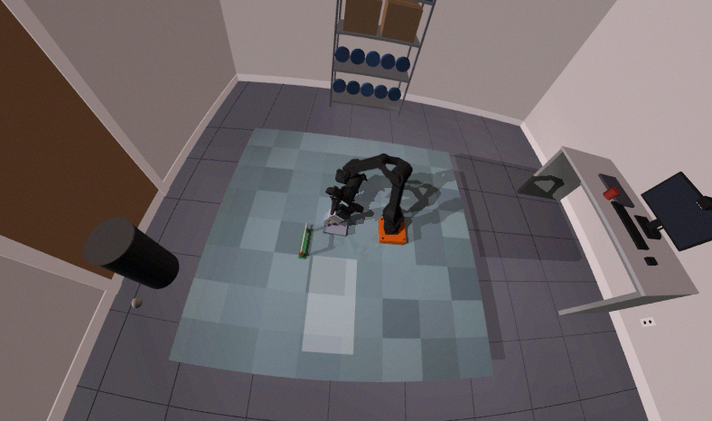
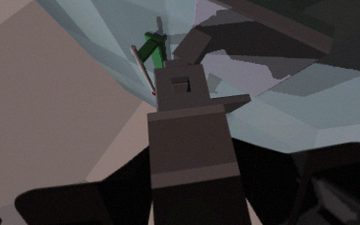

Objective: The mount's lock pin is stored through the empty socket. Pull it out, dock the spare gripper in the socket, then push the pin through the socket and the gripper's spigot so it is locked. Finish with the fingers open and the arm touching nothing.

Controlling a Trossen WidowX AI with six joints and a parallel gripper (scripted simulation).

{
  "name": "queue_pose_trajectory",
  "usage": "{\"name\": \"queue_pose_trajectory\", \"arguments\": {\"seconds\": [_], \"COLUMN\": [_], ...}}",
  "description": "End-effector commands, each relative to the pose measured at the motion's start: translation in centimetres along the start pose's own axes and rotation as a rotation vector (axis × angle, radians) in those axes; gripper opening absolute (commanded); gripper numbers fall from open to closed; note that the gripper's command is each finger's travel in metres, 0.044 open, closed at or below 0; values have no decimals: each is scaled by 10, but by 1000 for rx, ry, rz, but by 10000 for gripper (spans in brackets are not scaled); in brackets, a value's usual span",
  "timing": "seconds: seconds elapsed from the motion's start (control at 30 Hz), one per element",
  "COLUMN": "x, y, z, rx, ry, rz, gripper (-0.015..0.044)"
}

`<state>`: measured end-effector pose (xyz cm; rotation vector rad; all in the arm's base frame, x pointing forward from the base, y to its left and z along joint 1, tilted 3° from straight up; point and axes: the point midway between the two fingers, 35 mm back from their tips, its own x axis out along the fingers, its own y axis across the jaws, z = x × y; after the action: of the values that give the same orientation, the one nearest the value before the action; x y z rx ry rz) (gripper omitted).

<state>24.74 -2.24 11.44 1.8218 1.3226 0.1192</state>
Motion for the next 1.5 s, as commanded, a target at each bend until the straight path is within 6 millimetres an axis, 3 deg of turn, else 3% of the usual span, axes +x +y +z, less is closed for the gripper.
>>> {"name": "queue_pose_trajectory", "arguments": {"seconds": [0.0,0.23,1.47], "x": [0,0,-35], "y": [0,0,2], "z": [0,0,-67], "rx": [-1,-1,34], "ry": [-1,-1,-36], "rz": [0,0,14], "gripper": [263,440,440]}}
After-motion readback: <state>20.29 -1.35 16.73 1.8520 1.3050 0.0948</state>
